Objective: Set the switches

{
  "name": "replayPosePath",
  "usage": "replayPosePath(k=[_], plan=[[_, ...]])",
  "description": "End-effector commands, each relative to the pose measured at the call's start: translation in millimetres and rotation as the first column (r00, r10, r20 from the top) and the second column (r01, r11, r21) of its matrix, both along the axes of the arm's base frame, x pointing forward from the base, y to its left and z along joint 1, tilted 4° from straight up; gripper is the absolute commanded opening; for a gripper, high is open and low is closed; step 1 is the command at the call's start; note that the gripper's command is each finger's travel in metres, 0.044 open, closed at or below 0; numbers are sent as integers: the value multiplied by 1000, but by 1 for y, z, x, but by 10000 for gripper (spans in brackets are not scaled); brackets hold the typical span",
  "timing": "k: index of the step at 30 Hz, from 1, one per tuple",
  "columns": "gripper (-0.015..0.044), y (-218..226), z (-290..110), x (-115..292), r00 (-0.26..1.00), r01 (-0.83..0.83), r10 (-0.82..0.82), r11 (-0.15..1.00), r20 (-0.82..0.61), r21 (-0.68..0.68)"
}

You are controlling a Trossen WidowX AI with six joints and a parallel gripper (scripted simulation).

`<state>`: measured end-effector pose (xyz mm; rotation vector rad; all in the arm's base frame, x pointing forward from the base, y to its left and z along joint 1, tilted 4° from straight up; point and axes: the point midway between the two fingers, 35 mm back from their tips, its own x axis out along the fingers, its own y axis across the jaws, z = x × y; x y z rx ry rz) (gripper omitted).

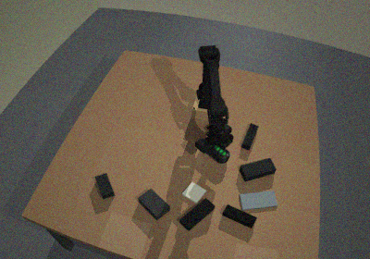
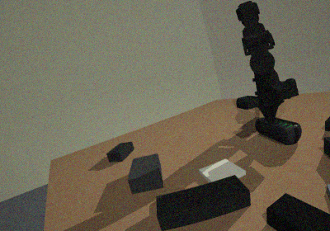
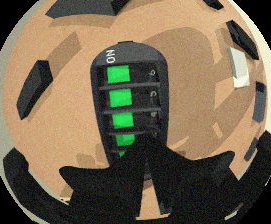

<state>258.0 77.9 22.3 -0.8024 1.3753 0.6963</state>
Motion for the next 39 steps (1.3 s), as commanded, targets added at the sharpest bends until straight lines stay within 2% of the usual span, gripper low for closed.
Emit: replayPosePath(k=[1,6,11,17,39], plan=[[0,0,2,0,1000,0,0,1000,0,0],[0,1,44,-3,1000,-5,5,1000,-1,-2],[0,3,44,-3,1000,-4,4,1000,-1,-1],[0,46,43,2,1000,4,-4,1000,0,3],[0,45,12,4,1000,4,-4,1000,0,3]])
